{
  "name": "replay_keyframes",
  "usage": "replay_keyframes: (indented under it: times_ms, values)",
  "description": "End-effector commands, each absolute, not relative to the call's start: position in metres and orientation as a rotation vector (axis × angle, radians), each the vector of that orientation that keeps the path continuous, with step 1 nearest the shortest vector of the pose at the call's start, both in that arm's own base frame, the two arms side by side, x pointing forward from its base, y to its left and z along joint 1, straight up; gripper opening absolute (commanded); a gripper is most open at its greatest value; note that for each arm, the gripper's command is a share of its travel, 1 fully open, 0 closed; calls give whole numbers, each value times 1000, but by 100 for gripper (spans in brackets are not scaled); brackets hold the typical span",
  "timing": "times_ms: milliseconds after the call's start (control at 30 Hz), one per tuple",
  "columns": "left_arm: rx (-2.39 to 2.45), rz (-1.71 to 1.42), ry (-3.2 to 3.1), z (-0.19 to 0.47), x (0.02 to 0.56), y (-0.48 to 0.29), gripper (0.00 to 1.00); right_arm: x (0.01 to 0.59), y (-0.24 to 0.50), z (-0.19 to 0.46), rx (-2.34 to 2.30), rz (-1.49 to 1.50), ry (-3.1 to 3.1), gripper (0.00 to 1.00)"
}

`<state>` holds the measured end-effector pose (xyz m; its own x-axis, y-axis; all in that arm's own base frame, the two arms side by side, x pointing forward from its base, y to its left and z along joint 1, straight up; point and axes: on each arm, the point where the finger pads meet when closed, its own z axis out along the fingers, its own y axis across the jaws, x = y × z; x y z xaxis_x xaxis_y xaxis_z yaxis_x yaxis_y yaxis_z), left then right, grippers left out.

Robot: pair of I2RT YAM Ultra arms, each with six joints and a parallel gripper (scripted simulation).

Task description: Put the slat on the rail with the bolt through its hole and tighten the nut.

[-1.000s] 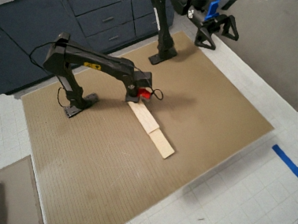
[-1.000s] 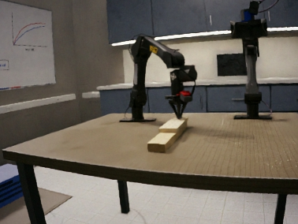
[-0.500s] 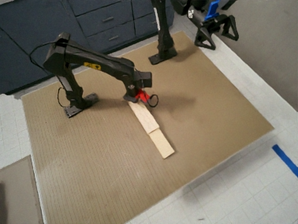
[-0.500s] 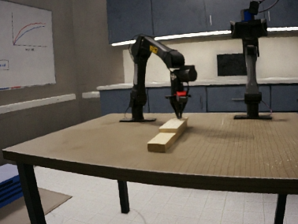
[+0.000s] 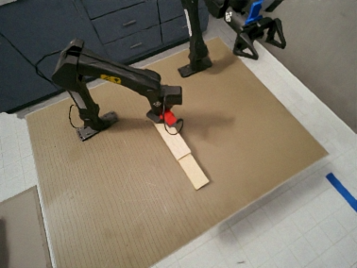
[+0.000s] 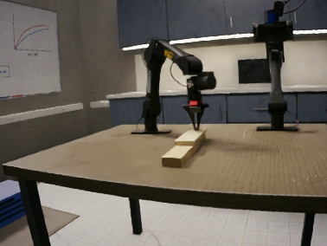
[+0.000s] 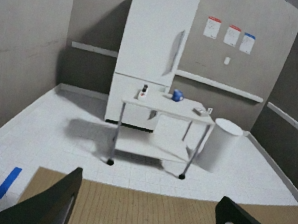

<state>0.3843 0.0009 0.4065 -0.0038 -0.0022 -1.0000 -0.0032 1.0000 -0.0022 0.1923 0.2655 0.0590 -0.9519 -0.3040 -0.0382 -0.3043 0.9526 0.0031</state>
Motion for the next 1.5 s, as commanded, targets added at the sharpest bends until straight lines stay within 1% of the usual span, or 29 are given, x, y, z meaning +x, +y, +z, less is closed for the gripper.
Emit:
replay_keyframes:
  times_ms: [0,1467]
  values:
    - [0,0,1559,412,381,1,100,180,262,54,-323,8,3132,12]
    - [0,0,1559,412,381,1,100,179,262,53,859,3,3030,12]
